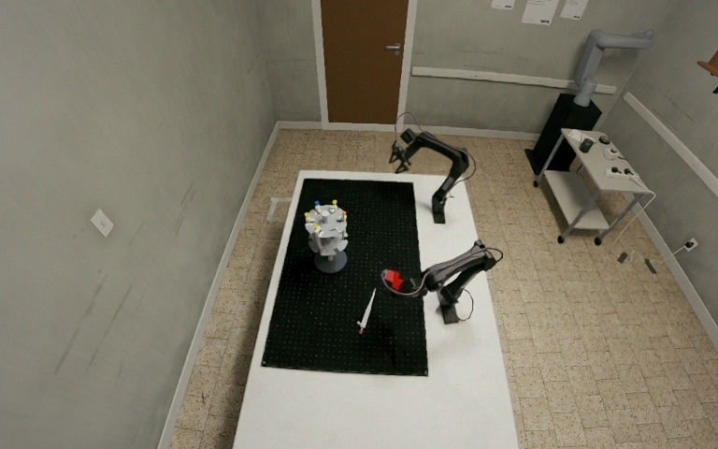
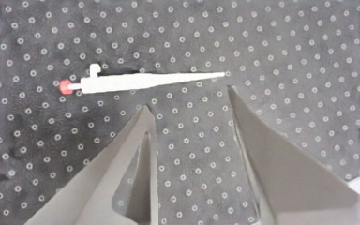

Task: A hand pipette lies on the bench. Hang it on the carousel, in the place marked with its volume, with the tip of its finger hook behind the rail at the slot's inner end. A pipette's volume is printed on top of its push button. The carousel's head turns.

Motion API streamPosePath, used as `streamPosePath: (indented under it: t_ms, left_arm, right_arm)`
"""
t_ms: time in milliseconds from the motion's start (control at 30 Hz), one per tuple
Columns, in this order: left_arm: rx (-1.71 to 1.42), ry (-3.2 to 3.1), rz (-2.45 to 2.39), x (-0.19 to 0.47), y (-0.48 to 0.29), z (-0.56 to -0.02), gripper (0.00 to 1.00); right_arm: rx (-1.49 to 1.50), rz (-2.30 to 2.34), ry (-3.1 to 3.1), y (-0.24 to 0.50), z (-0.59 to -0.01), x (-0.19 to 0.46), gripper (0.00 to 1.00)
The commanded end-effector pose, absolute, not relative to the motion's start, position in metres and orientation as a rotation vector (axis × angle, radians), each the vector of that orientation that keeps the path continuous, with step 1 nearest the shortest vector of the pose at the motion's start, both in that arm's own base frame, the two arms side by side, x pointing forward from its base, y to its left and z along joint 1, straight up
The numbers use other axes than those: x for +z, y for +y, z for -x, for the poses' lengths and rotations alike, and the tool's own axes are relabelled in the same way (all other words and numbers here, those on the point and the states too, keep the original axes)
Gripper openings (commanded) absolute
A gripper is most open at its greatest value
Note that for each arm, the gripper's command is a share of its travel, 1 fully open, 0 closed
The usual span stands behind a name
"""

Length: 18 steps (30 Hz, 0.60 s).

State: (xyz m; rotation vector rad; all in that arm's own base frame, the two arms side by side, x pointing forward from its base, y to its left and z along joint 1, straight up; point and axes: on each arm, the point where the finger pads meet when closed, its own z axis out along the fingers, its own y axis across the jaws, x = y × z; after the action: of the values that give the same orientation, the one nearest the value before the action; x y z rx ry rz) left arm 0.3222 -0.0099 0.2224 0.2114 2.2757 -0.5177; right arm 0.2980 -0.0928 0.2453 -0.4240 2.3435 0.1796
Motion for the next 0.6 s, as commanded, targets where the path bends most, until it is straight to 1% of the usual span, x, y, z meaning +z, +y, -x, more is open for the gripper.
streamPosePath:
  t_ms: [0,67,433,567]
  left_arm:
    - [-0.511,2.189,-0.148,0.240,-0.013,-0.330,0.49]
    - [-0.516,2.187,-0.150,0.240,-0.013,-0.330,0.49]
    - [-0.774,2.075,0.155,0.230,-0.074,-0.349,0.49]
    - [-0.849,2.033,0.246,0.229,-0.076,-0.350,0.49]
  right_arm:
    - [0.168,0.429,2.317,-0.096,-0.302,0.253,1.00]
    - [0.168,0.429,2.317,-0.096,-0.302,0.253,1.00]
    - [0.168,0.429,2.317,-0.096,-0.302,0.253,1.00]
    - [0.168,0.429,2.317,-0.096,-0.302,0.253,1.00]
